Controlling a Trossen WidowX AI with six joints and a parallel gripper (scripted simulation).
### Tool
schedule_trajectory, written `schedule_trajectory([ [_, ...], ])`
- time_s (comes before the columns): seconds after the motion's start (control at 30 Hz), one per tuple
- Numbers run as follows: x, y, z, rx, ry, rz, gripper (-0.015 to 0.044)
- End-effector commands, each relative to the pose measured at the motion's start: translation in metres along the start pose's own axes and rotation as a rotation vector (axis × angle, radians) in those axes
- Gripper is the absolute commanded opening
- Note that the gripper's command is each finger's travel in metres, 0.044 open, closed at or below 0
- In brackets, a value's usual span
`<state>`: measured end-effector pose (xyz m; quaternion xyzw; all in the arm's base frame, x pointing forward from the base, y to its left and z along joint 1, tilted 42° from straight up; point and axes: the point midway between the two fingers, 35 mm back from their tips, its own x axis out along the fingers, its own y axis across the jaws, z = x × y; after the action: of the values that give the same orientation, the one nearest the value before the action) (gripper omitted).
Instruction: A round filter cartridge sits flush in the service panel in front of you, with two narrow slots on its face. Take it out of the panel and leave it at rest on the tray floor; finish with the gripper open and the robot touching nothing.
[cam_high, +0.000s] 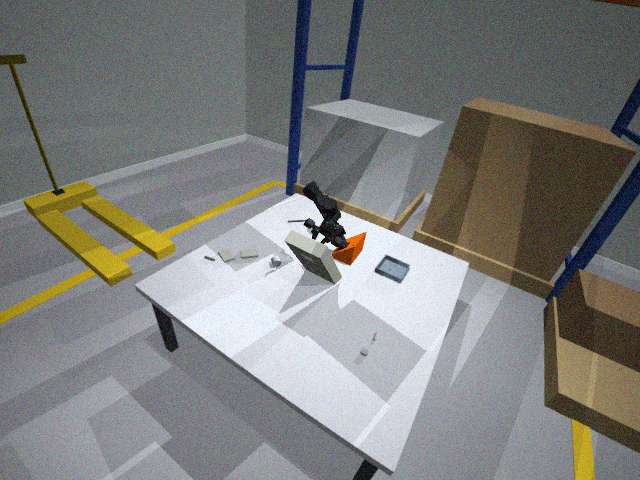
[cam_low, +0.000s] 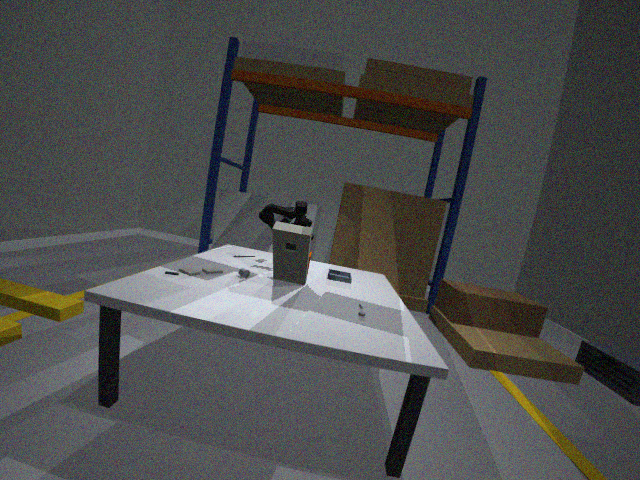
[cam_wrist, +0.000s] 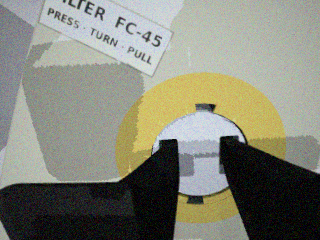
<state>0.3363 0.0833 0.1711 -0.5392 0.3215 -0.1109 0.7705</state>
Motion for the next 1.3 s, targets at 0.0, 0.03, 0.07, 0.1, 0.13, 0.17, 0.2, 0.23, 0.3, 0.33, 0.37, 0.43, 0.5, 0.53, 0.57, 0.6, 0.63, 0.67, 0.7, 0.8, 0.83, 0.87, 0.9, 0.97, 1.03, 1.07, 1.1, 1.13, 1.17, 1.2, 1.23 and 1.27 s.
schedule_trajectory([
  [0.0,0.0048,0.0010,-0.0008,0.000,0.005,0.007,0.0107],
  [0.03,0.0050,0.0010,-0.0008,0.000,0.005,0.007,0.0107],
  [0.07,0.0051,0.0010,-0.0008,0.000,0.005,0.007,0.0107],
  [0.1,0.0051,0.0010,-0.0008,0.000,0.005,0.007,0.0107],
  [0.13,0.0053,0.0010,-0.0008,0.000,0.005,0.007,0.0107],
  [0.17,0.0002,0.0000,0.0001,-0.002,-0.001,-0.001,0.0101],
  [0.2,0.0002,0.0000,0.0001,-0.002,-0.001,-0.001,0.0094],
  [0.23,0.0002,0.0000,0.0001,-0.002,-0.001,-0.001,0.0087],
  [0.3,0.0002,0.0000,0.0001,-0.002,-0.001,-0.001,0.0074],
  [0.33,0.0002,0.0000,0.0001,-0.002,-0.001,-0.001,0.0067],
  [0.37,0.0002,0.0000,0.0001,-0.002,-0.001,-0.001,0.0061],
  [0.43,0.0002,0.0000,0.0001,-0.002,-0.001,-0.001,0.0047],
  [0.5,0.0002,0.0000,0.0001,-0.002,-0.001,-0.001,0.0000],
  [0.53,0.0002,0.0000,0.0001,-0.002,-0.001,-0.001,0.0000],
  [0.57,0.0004,0.0001,0.0001,-0.006,-0.001,0.000,0.0000],
  [0.6,0.0011,0.0002,-0.0001,-0.019,0.000,0.001,0.0000],
  [0.63,0.0022,0.0004,-0.0002,-0.040,0.001,0.002,0.0000],
  [0.67,0.0028,0.0005,-0.0003,-0.067,0.002,0.003,0.0000],
  [0.7,0.0035,0.0006,-0.0004,-0.100,0.002,0.004,0.0000],
  [0.8,0.0049,0.0009,-0.0006,-0.200,0.003,0.006,0.0000],
  [0.83,0.0053,0.0009,-0.0007,-0.234,0.004,0.006,0.0000],
  [0.87,0.0055,0.0009,-0.0007,-0.268,0.004,0.007,0.0000],
  [0.9,0.0057,0.0010,-0.0007,-0.302,0.004,0.007,0.0000],
  [0.97,0.0060,0.0010,-0.0008,-0.371,0.004,0.007,0.0000],
  [1.03,0.0063,0.0010,-0.0008,-0.440,0.003,0.008,0.0000],
  [1.07,0.0064,0.0010,-0.0008,-0.475,0.003,0.008,0.0000],
  [1.1,0.0065,0.0010,-0.0008,-0.509,0.003,0.008,0.0000],
  [1.13,0.0066,0.0010,-0.0008,-0.544,0.003,0.008,0.0000],
  [1.17,0.0067,0.0010,-0.0008,-0.579,0.003,0.008,0.0000],
  [1.2,0.0068,0.0010,-0.0008,-0.613,0.003,0.008,0.0000],
  [1.23,0.0069,0.0010,-0.0008,-0.648,0.003,0.008,0.0000],
  [1.27,0.0070,0.0010,-0.0008,-0.683,0.003,0.008,0.0000],
])
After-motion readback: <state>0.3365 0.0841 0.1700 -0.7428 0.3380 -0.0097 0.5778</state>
